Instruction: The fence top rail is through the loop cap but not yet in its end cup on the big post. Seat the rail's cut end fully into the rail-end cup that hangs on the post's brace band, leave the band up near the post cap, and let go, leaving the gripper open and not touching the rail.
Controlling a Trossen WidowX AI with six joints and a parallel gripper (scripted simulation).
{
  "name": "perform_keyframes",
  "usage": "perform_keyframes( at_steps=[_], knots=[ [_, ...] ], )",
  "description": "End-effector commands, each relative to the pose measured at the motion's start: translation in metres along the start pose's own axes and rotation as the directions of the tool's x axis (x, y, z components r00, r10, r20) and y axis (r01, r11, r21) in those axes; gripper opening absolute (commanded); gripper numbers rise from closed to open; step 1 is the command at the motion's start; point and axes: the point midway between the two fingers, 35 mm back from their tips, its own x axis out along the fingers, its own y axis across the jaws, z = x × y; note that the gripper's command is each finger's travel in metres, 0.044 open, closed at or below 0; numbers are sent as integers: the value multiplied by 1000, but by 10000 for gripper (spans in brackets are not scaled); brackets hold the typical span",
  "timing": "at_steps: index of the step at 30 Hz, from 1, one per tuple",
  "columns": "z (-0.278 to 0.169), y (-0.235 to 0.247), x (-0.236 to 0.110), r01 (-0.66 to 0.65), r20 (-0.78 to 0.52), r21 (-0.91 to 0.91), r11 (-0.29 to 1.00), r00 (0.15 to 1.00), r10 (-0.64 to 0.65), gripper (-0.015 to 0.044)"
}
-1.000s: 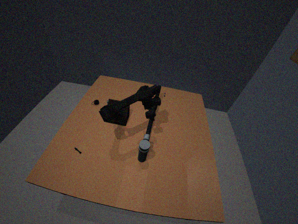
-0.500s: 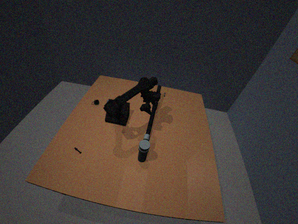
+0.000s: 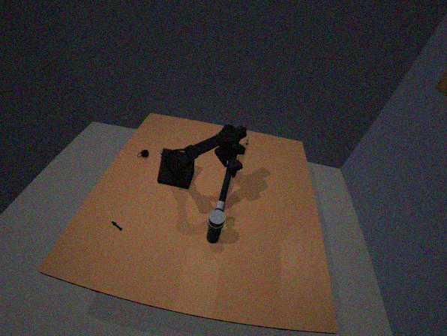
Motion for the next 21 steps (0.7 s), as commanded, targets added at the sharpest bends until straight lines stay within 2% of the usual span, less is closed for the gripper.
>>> perform_keyframes(
  at_steps=[1, 5, 7, 21],
  knots=[
    [2, 10, 32, -141, -101, -449, 883, 989, 107, 440],
    [1, 18, 54, -249, -167, -709, 660, 968, 186, 440],
    [1, 20, 61, -276, -186, -774, 569, 960, 211, 440],
    [0, 22, 68, -279, -188, -782, 557, 958, 215, 440]
  ],
)
